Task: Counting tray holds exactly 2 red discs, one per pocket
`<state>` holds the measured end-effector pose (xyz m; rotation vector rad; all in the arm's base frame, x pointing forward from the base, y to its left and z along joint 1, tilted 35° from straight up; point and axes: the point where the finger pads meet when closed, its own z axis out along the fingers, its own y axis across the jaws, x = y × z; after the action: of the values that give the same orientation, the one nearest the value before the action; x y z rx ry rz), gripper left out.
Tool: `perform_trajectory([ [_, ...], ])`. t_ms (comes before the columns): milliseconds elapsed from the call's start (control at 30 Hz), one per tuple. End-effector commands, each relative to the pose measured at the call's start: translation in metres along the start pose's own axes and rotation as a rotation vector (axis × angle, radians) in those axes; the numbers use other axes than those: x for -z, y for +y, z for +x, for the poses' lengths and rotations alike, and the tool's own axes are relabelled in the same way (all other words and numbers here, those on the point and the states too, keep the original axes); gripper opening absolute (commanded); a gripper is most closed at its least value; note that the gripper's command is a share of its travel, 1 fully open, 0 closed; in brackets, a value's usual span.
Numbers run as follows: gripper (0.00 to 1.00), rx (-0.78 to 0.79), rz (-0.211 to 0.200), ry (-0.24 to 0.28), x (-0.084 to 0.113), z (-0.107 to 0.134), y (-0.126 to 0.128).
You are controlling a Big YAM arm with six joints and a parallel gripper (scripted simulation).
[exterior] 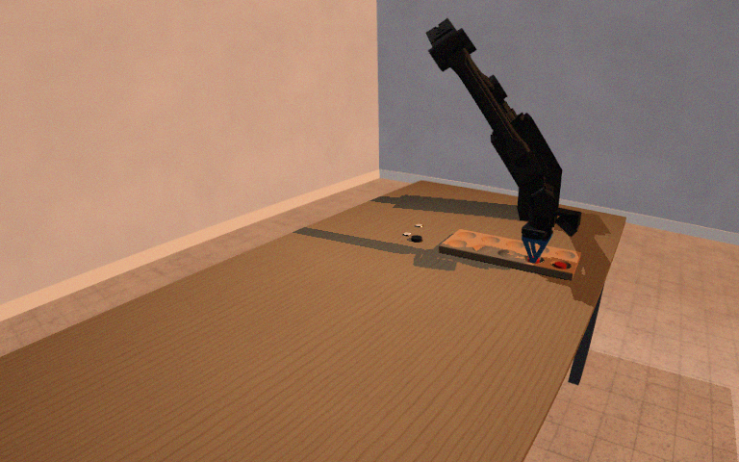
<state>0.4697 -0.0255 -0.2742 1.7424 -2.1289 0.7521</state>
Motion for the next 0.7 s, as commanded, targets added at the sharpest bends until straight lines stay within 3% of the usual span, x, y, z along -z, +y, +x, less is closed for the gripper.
perform_trajectory([
  [0,0.00,-0.013,0.004,-0.005,-0.0080,0.0022,-0.0069],
  [133,0.00,-0.014,0.006,-0.005,-0.0083,0.0020,-0.0079],
  [167,0.37,-0.021,0.003,-0.004,-0.0024,0.0049,-0.0088],
  [667,0.37,-0.021,0.003,-0.004,-0.0024,0.0049,-0.0089],
])
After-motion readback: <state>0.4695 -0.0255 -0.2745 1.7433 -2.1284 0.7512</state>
